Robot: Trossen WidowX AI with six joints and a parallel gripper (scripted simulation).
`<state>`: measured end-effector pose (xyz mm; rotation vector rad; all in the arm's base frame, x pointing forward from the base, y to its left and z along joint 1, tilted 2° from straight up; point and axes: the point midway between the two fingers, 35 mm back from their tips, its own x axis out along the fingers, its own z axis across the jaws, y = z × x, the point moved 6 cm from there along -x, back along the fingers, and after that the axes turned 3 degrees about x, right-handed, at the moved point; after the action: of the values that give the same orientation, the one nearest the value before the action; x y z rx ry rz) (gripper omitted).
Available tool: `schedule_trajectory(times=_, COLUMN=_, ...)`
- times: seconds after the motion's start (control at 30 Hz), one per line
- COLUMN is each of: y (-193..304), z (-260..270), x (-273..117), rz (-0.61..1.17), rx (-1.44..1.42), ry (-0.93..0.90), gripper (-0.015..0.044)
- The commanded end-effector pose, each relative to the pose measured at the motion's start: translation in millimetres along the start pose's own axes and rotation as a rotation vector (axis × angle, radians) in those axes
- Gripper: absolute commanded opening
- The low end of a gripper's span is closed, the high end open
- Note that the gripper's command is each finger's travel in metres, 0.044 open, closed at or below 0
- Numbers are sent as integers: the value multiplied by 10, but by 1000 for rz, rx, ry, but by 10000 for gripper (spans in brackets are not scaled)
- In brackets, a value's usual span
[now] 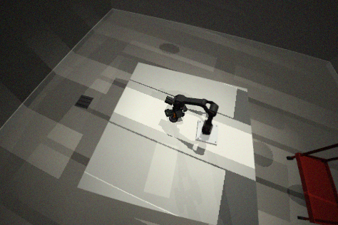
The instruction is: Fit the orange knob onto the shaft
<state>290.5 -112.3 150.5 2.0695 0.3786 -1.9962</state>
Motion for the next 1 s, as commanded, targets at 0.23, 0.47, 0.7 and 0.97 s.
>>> schedule_trajectory(times=0.23, y=0, z=2, x=10, rz=1, rx=-4, ry=0, gripper=0)
schedule_trajectory(times=0.47, y=-3, z=5, x=16, rz=1, rx=-4, ry=0, gripper=0)
schedule_trajectory(times=0.7, y=1, z=1, x=-41, rz=1, rx=-13, ry=0, gripper=0)
schedule_trajectory(times=0.97, y=5, z=-9, x=-28, rz=1, rx=-214, ry=0, gripper=0)
